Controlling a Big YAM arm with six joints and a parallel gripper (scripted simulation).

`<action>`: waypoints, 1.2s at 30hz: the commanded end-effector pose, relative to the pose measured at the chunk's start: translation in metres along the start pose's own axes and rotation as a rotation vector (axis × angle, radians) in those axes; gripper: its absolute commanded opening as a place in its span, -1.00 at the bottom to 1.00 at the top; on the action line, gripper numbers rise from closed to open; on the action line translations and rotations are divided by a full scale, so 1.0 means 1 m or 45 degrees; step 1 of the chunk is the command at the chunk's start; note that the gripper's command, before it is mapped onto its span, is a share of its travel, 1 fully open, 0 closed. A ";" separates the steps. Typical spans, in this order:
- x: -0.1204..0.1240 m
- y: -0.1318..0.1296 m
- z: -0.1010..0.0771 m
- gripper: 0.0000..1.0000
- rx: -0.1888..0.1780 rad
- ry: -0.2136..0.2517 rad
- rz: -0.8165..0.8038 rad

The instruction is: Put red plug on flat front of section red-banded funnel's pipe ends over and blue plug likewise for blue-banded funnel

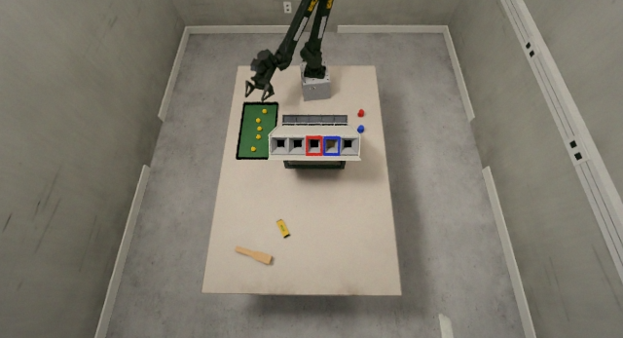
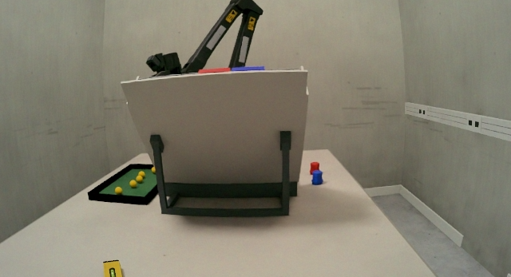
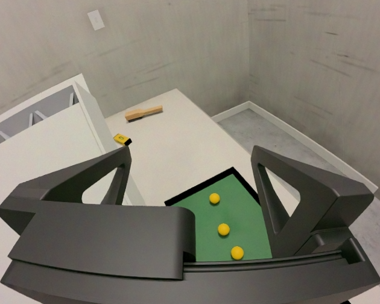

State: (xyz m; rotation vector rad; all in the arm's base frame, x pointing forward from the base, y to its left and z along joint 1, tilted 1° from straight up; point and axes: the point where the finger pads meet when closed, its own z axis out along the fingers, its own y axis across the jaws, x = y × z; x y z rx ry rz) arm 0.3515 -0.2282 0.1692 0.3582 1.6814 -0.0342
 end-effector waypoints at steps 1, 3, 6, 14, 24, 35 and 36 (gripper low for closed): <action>-0.005 0.000 0.001 1.00 -0.003 -0.015 -0.010; -0.012 0.001 0.000 1.00 -0.003 -0.015 -0.010; -0.031 0.006 -0.003 1.00 -0.003 -0.015 -0.010; -0.082 0.017 -0.013 1.00 -0.003 -0.015 -0.010; -0.119 0.025 -0.019 1.00 -0.002 -0.005 -0.004; -0.155 0.032 -0.024 1.00 0.000 0.015 0.008; -0.155 0.032 -0.024 1.00 0.000 0.015 0.008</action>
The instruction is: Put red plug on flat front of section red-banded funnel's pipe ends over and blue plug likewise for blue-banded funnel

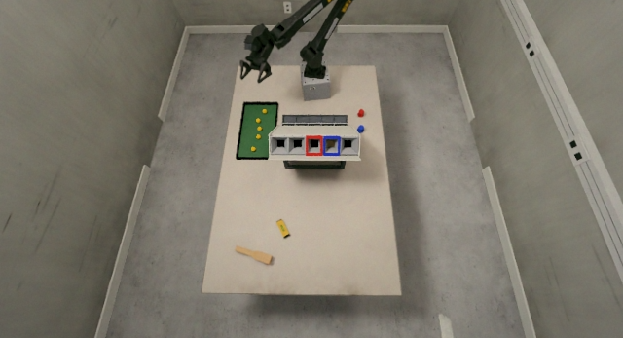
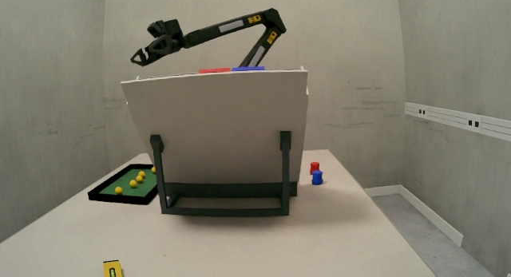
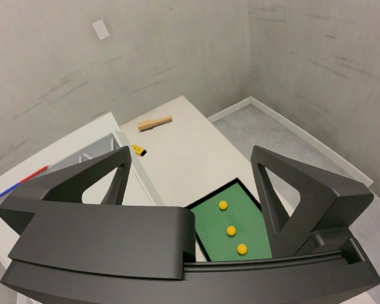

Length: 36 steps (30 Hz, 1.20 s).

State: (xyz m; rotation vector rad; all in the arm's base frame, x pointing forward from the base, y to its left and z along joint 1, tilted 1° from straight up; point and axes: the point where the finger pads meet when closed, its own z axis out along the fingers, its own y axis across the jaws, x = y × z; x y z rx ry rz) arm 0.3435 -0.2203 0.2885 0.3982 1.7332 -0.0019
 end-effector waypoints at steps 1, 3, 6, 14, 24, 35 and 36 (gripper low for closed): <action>-0.041 0.006 0.001 1.00 -0.008 -0.057 -0.036; -0.041 0.006 0.001 1.00 -0.007 -0.050 -0.032; -0.042 0.006 0.000 1.00 -0.006 -0.039 -0.025; -0.042 0.006 0.000 1.00 -0.002 -0.010 -0.007; -0.042 0.006 0.000 1.00 0.001 0.017 0.009; -0.042 0.007 0.000 1.00 0.004 0.046 0.028; -0.043 0.006 0.000 1.00 0.005 0.049 0.030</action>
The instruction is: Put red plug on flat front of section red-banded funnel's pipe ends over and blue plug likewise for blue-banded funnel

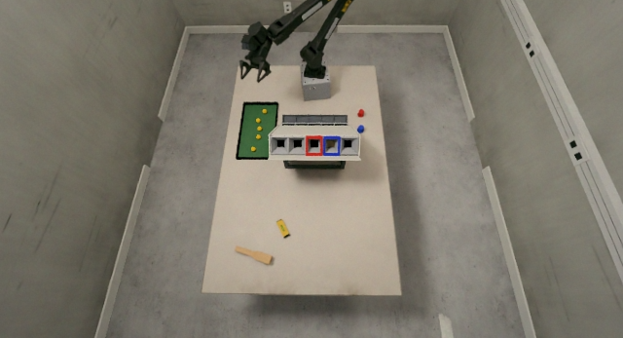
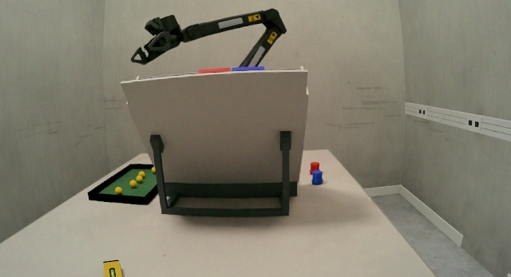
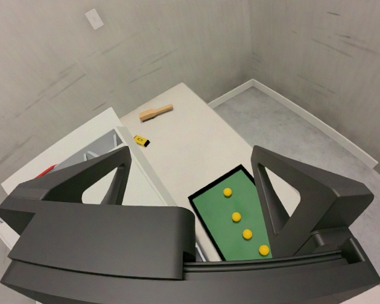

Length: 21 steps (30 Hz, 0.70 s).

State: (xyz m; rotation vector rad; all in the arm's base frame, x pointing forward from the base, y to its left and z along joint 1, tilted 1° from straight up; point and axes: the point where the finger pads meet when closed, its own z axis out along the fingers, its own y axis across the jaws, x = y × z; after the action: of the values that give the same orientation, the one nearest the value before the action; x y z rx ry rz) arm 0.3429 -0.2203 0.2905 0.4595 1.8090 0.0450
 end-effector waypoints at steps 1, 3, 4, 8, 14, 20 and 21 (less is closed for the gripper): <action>-0.040 0.008 -0.003 1.00 -0.010 -0.060 -0.037; -0.040 0.008 -0.003 1.00 -0.009 -0.054 -0.034; -0.040 0.008 -0.003 1.00 -0.008 -0.051 -0.032; -0.041 0.008 -0.003 1.00 -0.006 -0.039 -0.025; -0.041 0.008 -0.003 1.00 -0.004 -0.024 -0.015; -0.041 0.008 -0.002 1.00 -0.002 -0.010 -0.007; -0.041 0.008 -0.002 1.00 -0.001 -0.008 -0.006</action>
State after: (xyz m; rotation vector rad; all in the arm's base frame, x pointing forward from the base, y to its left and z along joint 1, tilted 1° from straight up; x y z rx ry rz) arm 0.3422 -0.2203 0.2932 0.4872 1.8411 0.0637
